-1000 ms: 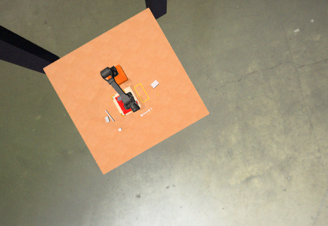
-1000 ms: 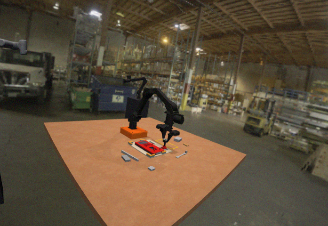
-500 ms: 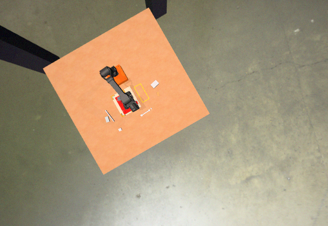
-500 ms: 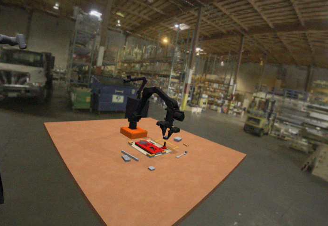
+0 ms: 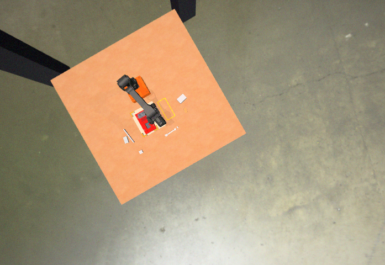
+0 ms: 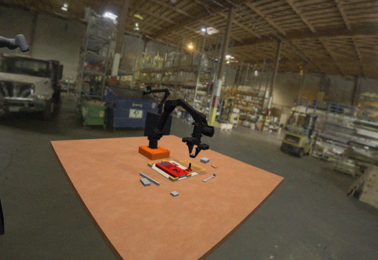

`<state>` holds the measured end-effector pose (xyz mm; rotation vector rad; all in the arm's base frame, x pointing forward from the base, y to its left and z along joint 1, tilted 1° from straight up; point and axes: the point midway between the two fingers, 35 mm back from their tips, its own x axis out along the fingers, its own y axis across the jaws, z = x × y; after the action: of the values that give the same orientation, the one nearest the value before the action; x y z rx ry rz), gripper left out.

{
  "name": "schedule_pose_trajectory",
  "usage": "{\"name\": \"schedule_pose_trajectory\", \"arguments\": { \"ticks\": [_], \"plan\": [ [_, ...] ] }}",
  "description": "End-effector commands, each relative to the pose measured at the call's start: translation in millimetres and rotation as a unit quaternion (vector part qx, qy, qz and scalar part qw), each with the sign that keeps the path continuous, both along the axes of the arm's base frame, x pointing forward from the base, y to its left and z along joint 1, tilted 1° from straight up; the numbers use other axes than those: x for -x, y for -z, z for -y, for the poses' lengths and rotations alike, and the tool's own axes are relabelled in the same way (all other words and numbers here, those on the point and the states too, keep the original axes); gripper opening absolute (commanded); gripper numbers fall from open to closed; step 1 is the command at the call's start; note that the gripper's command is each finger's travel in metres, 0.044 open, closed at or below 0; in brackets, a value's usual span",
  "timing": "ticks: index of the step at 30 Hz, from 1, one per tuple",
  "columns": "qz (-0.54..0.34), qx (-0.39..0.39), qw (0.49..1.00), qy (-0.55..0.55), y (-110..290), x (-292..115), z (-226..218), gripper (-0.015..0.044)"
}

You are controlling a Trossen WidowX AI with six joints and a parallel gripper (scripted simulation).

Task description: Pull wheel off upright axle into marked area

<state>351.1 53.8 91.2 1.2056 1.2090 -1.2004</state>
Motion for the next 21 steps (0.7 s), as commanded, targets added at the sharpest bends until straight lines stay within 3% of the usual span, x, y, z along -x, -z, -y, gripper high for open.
{"name": "schedule_pose_trajectory", "arguments": {
  "ticks": [1, 21],
  "plan": [
    [0.002, 0.000, 1.000, 0.001, -1.4, 5.7, -11.1, 0.0000],
    [0.005, -0.003, 1.000, 0.014, -6.6, 43.5, -72.2, 0.0000]
  ]
}}
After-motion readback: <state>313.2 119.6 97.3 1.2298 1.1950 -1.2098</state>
